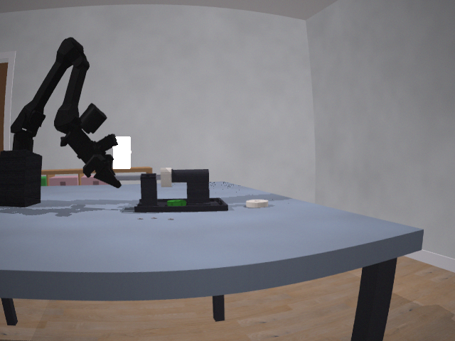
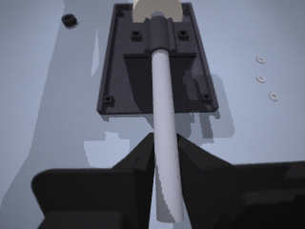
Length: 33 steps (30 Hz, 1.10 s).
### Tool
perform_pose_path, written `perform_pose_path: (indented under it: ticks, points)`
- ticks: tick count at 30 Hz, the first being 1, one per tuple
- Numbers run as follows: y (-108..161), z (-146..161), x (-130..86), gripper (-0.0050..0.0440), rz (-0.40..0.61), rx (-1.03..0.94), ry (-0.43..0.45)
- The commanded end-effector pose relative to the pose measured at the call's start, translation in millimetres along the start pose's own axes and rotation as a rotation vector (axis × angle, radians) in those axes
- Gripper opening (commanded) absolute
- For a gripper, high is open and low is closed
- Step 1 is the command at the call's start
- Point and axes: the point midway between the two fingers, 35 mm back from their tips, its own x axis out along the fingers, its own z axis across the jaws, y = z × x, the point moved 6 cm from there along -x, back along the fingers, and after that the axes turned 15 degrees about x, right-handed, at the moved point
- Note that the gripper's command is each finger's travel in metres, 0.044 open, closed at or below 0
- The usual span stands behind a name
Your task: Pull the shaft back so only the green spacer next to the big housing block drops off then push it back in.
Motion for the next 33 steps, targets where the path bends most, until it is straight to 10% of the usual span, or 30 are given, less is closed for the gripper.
perform_pose_path:
  ticks: [1, 33]
  points:
    - [-5.3, 0.9, 2.1, 0.0, -0.014, -0.003, -0.005]
    - [-12.5, 2.4, 9.1, 0.0, -0.014, -0.003, -0.005]
